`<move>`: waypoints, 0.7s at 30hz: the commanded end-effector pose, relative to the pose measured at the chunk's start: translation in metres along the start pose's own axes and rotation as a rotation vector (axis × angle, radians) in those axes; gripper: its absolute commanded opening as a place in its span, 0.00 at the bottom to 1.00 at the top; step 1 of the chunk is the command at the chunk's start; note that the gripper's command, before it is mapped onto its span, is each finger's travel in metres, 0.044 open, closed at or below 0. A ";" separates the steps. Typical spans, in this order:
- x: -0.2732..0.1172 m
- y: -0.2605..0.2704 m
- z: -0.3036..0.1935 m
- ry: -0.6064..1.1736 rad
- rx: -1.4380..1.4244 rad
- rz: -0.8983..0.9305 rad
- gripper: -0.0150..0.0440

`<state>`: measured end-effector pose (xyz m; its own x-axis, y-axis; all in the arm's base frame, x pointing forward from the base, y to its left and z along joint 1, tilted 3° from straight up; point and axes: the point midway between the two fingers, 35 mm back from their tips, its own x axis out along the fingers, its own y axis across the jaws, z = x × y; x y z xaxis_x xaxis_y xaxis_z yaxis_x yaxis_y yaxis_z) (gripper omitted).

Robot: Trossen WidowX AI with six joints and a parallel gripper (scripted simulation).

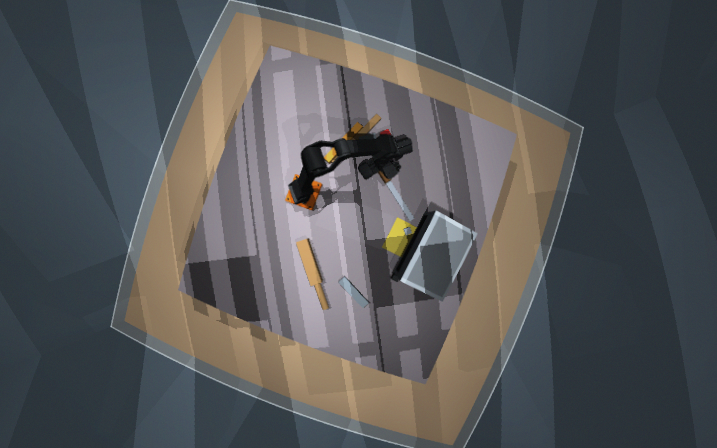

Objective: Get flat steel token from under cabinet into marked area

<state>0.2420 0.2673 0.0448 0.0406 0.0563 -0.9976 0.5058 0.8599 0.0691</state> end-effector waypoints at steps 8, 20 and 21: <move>-0.002 0.001 0.014 -0.004 -0.001 0.005 0.25; 0.000 0.000 0.012 0.000 0.002 0.002 0.59; 0.000 0.000 0.012 -0.002 0.002 0.003 0.64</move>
<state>0.2522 0.2613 0.0451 0.0410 0.0570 -0.9975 0.5077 0.8587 0.0699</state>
